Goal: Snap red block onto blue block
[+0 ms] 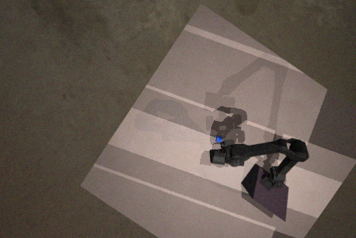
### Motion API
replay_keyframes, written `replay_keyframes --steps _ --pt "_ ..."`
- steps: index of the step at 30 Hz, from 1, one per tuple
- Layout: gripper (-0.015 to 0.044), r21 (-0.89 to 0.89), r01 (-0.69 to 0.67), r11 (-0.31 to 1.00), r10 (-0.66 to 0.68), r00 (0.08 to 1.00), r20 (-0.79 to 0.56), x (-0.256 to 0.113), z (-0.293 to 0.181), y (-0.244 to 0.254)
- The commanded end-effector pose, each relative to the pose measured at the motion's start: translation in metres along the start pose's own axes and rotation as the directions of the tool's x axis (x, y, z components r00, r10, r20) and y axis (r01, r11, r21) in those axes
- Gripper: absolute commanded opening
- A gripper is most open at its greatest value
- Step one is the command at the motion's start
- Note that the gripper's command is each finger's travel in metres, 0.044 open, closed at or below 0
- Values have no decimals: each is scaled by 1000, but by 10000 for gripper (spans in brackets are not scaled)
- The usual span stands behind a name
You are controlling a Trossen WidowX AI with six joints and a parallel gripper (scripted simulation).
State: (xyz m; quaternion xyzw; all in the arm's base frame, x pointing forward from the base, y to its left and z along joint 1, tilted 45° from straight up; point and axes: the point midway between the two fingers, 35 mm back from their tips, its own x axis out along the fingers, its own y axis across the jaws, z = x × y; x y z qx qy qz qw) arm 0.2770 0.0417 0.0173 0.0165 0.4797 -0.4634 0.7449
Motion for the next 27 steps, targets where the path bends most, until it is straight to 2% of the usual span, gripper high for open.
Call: replay_keyframes --steps 1,9,27 --pt "0 98 1 995 -1 1000 8 10 20 6" --pt "0 247 7 969 -12 1000 18 29 52 9" --pt "0 260 8 966 -14 1000 20 54 55 12"
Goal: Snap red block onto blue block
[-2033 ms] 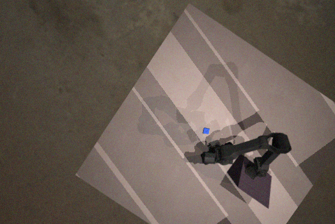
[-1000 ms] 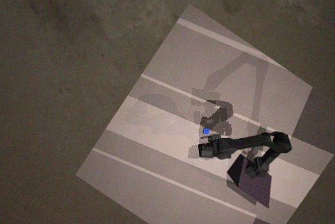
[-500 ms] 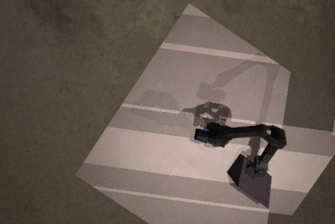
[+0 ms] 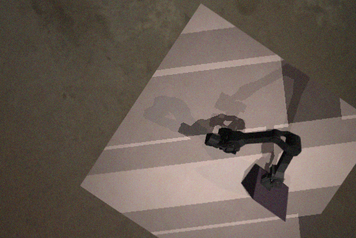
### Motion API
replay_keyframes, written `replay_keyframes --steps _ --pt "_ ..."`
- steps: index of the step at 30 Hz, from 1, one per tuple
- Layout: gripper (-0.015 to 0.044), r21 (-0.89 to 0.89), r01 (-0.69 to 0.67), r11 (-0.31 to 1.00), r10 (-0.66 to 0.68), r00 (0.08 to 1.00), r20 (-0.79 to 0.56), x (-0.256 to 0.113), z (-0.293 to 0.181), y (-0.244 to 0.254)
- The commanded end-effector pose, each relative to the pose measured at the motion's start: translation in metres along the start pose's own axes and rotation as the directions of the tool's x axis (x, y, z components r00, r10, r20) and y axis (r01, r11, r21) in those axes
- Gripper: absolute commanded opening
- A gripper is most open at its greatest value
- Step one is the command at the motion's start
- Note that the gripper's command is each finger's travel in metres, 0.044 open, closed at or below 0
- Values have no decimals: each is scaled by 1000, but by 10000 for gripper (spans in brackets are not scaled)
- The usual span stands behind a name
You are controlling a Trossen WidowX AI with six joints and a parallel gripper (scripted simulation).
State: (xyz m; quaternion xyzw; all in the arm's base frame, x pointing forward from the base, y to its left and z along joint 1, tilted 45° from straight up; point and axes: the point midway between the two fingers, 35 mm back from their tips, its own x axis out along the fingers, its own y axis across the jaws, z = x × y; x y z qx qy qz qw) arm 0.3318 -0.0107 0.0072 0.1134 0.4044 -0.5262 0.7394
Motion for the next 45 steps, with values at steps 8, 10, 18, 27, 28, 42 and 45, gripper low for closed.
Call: replay_keyframes --steps 8,10,18,27,28,42,45 --pt "0 -13 8 1000 -8 1000 5 18 -2 -3" --pt "0 -13 8 1000 -8 1000 5 19 -2 -3" --pt "0 -13 8 1000 -8 1000 5 19 -2 -3" --pt "0 -13 8 1000 -8 1000 4 22 -3 -3" --pt "0 -13 8 1000 -8 1000 4 22 -3 -3" --pt "0 -13 8 1000 -8 1000 4 22 -3 -3" --pt "0 -13 8 1000 -8 1000 4 22 -3 -3"
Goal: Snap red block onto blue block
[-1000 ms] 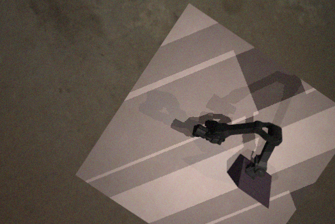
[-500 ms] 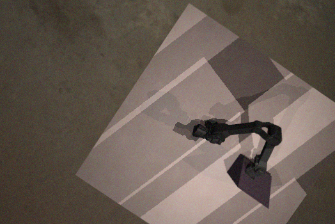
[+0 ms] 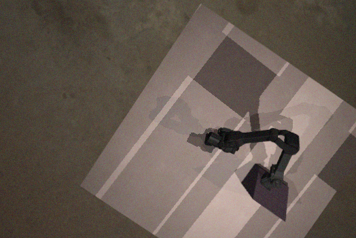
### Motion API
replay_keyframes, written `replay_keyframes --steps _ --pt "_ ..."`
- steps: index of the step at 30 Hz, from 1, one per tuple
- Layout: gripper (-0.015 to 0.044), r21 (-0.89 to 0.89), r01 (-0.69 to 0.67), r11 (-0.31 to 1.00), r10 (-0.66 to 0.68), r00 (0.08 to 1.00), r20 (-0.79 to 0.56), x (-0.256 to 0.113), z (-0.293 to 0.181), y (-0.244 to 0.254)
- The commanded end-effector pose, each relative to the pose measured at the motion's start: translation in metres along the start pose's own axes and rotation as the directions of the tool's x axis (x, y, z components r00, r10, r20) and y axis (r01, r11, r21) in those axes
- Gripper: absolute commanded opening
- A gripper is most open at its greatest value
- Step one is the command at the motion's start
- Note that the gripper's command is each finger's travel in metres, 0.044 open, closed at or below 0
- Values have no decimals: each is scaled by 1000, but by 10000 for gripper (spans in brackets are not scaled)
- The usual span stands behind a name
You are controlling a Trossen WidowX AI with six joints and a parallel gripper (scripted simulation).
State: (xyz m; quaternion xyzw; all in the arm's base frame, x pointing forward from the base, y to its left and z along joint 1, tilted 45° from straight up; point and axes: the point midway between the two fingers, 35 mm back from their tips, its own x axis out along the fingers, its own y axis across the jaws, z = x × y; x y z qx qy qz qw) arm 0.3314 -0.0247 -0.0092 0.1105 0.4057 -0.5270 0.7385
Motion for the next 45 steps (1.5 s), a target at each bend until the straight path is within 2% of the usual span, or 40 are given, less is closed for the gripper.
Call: replay_keyframes --steps 1,24,32,42,45 --pt "0 -8 3 1000 -3 1000 4 1 0 -1" --pt "0 -2 -2 1000 2 1000 1 2 0 1" --pt "210 -2 -2 1000 2 1000 1 2 0 1" --pt "220 -4 -3 1000 3 1000 1 0 0 1" --pt "220 -23 -11 1000 11 1000 3 -24 -1 4"
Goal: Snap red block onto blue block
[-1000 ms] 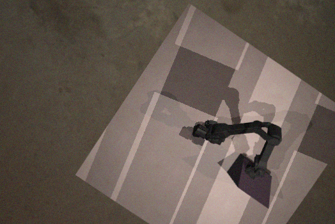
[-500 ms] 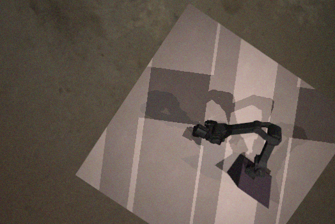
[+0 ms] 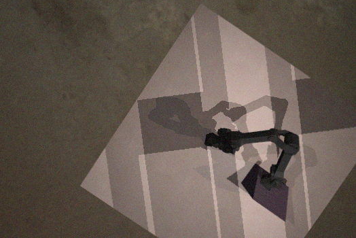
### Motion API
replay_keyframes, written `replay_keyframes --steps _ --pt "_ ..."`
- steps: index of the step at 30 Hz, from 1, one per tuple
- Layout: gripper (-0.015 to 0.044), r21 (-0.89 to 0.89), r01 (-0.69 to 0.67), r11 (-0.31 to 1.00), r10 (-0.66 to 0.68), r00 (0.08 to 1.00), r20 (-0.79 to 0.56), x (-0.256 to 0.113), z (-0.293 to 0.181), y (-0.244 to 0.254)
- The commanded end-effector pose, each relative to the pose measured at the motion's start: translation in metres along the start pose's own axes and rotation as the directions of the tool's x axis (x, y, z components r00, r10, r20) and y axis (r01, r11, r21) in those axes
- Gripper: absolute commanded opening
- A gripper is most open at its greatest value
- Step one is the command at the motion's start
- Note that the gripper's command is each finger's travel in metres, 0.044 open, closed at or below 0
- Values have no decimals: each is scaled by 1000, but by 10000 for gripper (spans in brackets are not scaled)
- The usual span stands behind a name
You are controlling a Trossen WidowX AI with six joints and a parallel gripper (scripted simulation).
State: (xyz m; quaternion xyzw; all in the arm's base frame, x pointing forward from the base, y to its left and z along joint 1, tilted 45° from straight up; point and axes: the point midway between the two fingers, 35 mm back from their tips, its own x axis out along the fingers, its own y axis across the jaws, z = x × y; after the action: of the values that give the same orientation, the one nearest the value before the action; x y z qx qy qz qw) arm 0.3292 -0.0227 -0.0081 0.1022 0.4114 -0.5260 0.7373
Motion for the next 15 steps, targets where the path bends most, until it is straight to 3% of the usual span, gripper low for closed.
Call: replay_keyframes --steps 1,6,15 --pt "220 -11 -21 1000 21 1000 4 -35 0 7" --pt "220 5 -9 1000 9 1000 1 -92 0 3" --pt "220 11 -6 1000 6 1000 0 -97 -3 4"
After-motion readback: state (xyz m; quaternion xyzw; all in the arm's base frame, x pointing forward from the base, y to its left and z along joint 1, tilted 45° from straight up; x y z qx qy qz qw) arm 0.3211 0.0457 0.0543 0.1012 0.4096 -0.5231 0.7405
